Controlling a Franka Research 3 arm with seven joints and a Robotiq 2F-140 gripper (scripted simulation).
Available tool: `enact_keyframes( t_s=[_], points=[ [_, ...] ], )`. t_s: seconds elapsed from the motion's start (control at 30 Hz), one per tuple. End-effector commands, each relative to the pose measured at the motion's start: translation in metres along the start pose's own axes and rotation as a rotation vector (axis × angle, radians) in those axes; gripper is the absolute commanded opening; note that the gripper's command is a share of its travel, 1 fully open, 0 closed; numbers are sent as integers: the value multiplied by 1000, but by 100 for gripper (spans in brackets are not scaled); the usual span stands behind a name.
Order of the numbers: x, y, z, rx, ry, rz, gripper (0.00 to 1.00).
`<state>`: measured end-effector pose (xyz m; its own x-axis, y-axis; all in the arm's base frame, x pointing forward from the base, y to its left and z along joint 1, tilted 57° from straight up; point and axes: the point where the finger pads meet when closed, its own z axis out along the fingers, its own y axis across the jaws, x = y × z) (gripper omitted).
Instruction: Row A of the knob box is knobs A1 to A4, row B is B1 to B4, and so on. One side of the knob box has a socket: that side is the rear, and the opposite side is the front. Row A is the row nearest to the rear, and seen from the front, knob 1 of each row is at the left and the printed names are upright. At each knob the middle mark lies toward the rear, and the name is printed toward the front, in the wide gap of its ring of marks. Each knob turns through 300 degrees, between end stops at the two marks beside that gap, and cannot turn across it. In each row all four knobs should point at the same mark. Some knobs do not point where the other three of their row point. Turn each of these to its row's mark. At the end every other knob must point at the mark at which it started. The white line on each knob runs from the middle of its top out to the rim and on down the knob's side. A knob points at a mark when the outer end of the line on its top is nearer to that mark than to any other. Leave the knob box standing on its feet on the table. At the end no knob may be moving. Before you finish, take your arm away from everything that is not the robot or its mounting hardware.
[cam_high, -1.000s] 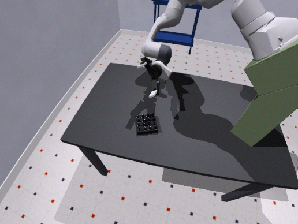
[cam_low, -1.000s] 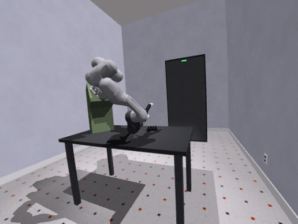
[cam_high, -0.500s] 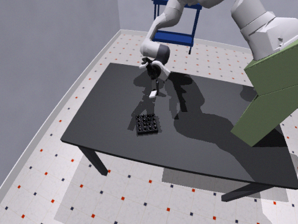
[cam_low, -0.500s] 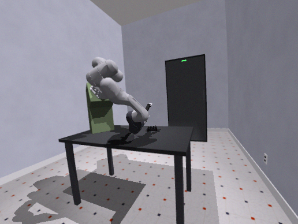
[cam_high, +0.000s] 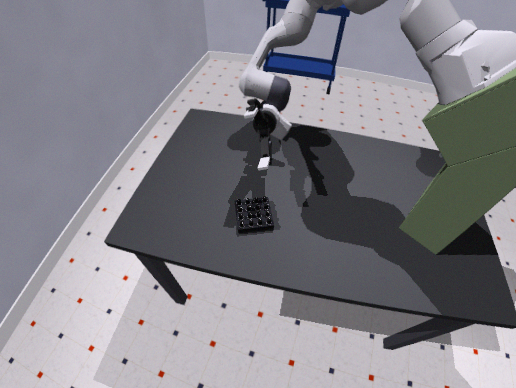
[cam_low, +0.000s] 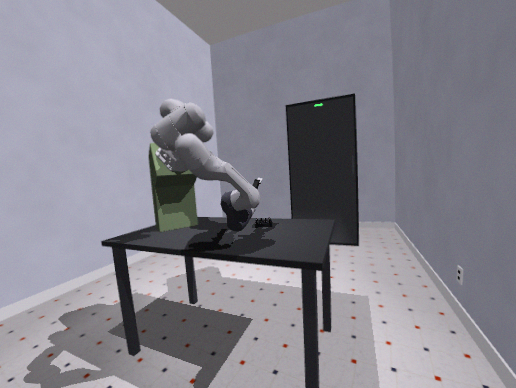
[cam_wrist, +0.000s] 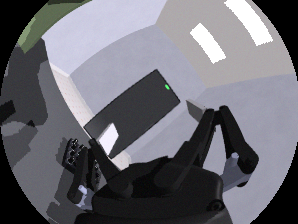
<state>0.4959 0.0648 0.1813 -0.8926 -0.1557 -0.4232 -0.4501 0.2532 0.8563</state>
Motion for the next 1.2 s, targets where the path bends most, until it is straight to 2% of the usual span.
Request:
enact_keyframes(
  t_s=[0.0,0.03,0.53,0.57,0.6,1.1,1.13,1.17],
  points=[
    [2,-1,-1,28,64,-88,100],
    [3,-2,-1,39,87,-116,100],
    [3,-2,-1,39,87,-116,100],
    [4,-3,-3,66,150,-191,100],
    [4,-3,-4,75,174,-219,100],
    [4,-3,-4,75,174,-219,100],
    [3,-3,-8,99,238,-296,100],
    [3,-3,-9,107,263,-325,100]
  ],
)
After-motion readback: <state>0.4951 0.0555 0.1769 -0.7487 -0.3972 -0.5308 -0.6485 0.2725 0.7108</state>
